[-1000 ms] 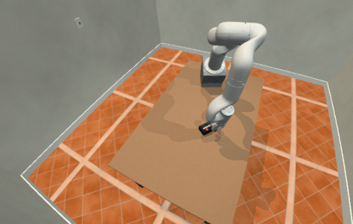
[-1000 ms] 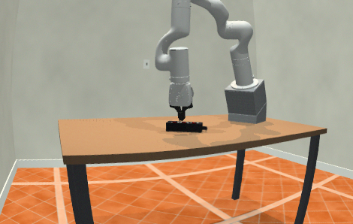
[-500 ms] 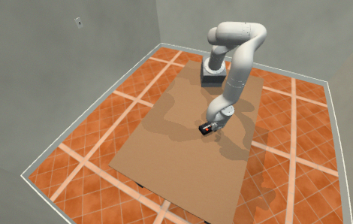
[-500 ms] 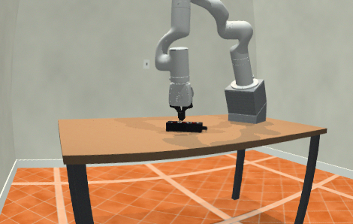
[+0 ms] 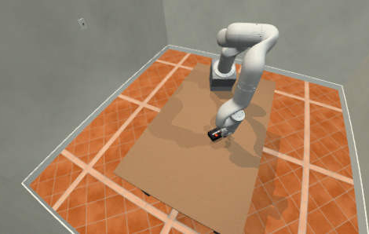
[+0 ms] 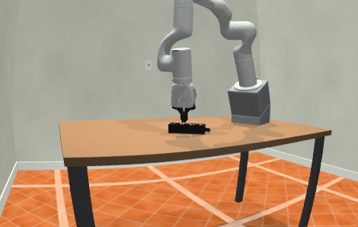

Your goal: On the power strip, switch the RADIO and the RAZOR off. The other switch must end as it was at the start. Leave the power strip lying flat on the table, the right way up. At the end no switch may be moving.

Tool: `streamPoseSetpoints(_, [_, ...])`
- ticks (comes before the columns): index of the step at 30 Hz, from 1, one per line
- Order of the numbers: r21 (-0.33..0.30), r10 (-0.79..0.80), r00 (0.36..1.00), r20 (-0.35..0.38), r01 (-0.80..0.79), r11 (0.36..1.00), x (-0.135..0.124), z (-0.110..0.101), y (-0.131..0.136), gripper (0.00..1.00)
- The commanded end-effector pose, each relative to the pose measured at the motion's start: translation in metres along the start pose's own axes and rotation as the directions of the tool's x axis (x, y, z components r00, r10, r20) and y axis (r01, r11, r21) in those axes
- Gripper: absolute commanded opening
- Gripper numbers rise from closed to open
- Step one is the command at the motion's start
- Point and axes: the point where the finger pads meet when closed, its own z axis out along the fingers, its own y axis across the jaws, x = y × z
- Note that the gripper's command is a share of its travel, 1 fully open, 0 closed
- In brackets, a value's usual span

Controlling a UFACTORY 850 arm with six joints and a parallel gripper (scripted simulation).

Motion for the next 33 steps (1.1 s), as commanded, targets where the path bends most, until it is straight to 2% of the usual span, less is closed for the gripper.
streamPoseSetpoints(1, [0.001, 0.0, 1.0, 0.001, 0.0, 1.0, -0.001, -0.001, 0.0, 0.0])
streamPoseSetpoints(3, [0.002, 0.0, 1.0, 0.001, 0.0, 1.0, 0.001, -0.011, -0.001, 0.0])
streamPoseSetpoints(5, [0.004, 0.0, 1.0, 0.001, 0.0, 1.0, 0.003, -0.03, -0.001, 0.0])
streamPoseSetpoints(7, [0.004, 0.0, 1.0, 0.001, 0.0, 1.0, 0.003, -0.03, -0.001, 0.0])
streamPoseSetpoints(10, [0.005, 0.0, 1.0, 0.0, 0.0, 1.0, 0.007, -0.049, -0.001, 0.0])
streamPoseSetpoints(33, [0.005, 0.0, 1.0, 0.0, 0.0, 1.0, 0.007, -0.049, -0.001, 0.0])
